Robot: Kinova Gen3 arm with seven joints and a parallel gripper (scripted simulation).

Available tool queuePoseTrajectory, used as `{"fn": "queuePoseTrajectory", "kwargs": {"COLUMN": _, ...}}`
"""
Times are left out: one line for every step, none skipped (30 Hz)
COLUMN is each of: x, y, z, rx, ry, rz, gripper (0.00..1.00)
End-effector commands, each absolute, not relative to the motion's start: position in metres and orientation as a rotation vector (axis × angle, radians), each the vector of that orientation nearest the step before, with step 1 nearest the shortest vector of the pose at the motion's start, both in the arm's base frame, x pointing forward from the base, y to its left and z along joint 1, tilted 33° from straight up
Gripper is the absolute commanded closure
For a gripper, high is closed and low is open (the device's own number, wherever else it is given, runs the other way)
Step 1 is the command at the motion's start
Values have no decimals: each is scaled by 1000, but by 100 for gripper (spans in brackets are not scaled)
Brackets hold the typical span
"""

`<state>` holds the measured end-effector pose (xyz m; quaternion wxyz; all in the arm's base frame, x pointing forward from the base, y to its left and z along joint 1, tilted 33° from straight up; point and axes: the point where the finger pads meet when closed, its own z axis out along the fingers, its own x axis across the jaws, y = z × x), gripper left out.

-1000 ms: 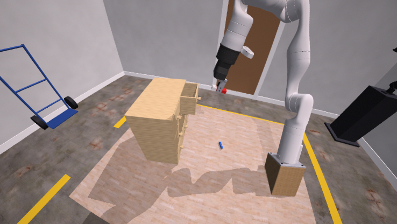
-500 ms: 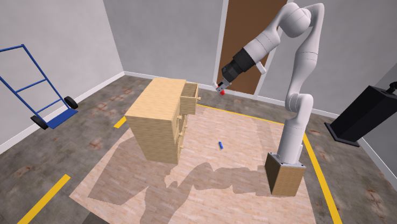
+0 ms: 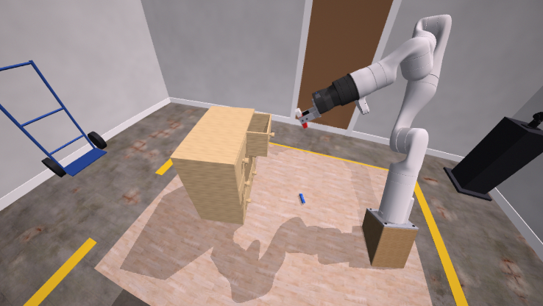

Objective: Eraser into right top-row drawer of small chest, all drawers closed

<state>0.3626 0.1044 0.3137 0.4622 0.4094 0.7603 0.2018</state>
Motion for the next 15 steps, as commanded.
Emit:
{"fn": "queuePoseTrajectory", "kwargs": {"x": 359, "y": 101, "z": 313, "rx": 985, "ry": 1860, "rz": 514, "gripper": 55}}
{"fn": "queuePoseTrajectory", "kwargs": {"x": 359, "y": 101, "z": 313, "rx": 979, "ry": 1857, "rz": 522, "gripper": 55}}
{"fn": "queuePoseTrajectory", "kwargs": {"x": 359, "y": 101, "z": 313, "rx": 974, "ry": 1855, "rz": 529, "gripper": 55}}
{"fn": "queuePoseTrajectory", "kwargs": {"x": 359, "y": 102, "z": 313, "rx": 969, "ry": 1853, "rz": 536, "gripper": 55}}
{"fn": "queuePoseTrajectory", "kwargs": {"x": 358, "y": 102, "z": 313, "rx": 965, "ry": 1851, "rz": 541, "gripper": 55}}
{"fn": "queuePoseTrajectory", "kwargs": {"x": 358, "y": 102, "z": 313, "rx": 962, "ry": 1850, "rz": 545, "gripper": 55}}
{"fn": "queuePoseTrajectory", "kwargs": {"x": 358, "y": 102, "z": 313, "rx": 962, "ry": 1850, "rz": 545, "gripper": 55}}
{"fn": "queuePoseTrajectory", "kwargs": {"x": 358, "y": 102, "z": 313, "rx": 962, "ry": 1850, "rz": 545, "gripper": 55}}
{"fn": "queuePoseTrajectory", "kwargs": {"x": 358, "y": 102, "z": 313, "rx": 960, "ry": 1849, "rz": 549, "gripper": 55}}
{"fn": "queuePoseTrajectory", "kwargs": {"x": 358, "y": 102, "z": 313, "rx": 957, "ry": 1848, "rz": 552, "gripper": 55}}
{"fn": "queuePoseTrajectory", "kwargs": {"x": 358, "y": 102, "z": 313, "rx": 956, "ry": 1848, "rz": 554, "gripper": 55}}
{"fn": "queuePoseTrajectory", "kwargs": {"x": 358, "y": 102, "z": 313, "rx": 955, "ry": 1847, "rz": 555, "gripper": 55}}
{"fn": "queuePoseTrajectory", "kwargs": {"x": 358, "y": 102, "z": 313, "rx": 954, "ry": 1847, "rz": 556, "gripper": 55}}
{"fn": "queuePoseTrajectory", "kwargs": {"x": 358, "y": 102, "z": 313, "rx": 954, "ry": 1847, "rz": 557, "gripper": 55}}
{"fn": "queuePoseTrajectory", "kwargs": {"x": 358, "y": 102, "z": 313, "rx": 954, "ry": 1847, "rz": 557, "gripper": 55}}
